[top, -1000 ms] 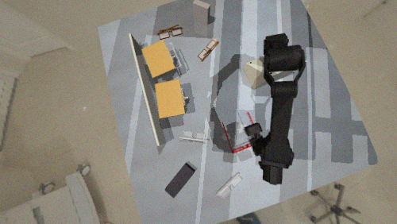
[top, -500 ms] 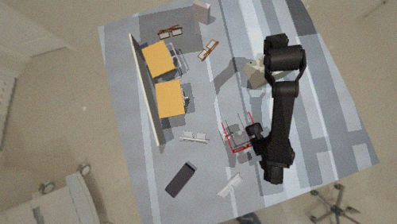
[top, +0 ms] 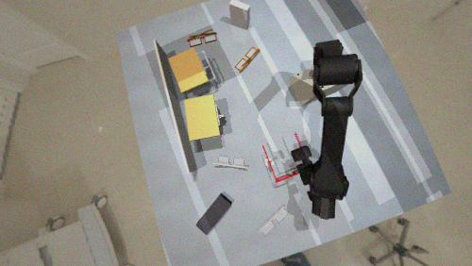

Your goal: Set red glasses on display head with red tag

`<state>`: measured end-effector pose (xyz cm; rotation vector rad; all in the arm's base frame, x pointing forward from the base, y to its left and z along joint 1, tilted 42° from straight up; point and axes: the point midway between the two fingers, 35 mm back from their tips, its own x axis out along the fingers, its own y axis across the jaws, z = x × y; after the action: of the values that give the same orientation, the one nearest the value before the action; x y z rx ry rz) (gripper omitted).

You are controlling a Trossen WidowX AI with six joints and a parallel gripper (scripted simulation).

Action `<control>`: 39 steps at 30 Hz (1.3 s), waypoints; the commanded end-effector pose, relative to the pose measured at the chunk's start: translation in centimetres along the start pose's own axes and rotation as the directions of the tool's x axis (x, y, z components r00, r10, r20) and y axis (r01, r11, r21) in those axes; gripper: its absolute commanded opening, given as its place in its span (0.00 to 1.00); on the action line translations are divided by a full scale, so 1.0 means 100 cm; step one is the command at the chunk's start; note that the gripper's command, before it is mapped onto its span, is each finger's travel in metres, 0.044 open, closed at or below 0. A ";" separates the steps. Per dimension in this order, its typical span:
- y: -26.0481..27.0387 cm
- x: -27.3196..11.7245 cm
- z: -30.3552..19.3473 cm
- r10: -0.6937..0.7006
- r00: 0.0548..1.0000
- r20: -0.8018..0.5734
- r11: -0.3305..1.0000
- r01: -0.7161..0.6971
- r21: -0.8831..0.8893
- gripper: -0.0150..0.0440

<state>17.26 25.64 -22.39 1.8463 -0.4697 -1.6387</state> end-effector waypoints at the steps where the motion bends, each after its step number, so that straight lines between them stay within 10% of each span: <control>1: -0.001 -0.001 -0.003 -0.003 1.000 0.000 1.000 0.003 -0.002 0.25; 24: 0.001 -0.062 -0.012 -0.005 1.000 0.000 1.000 0.005 0.014 0.25; 39: 0.073 -0.075 -0.053 -0.019 1.000 -0.001 0.894 0.017 0.448 0.25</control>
<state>21.41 27.02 -12.88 2.1158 -0.8087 -1.6579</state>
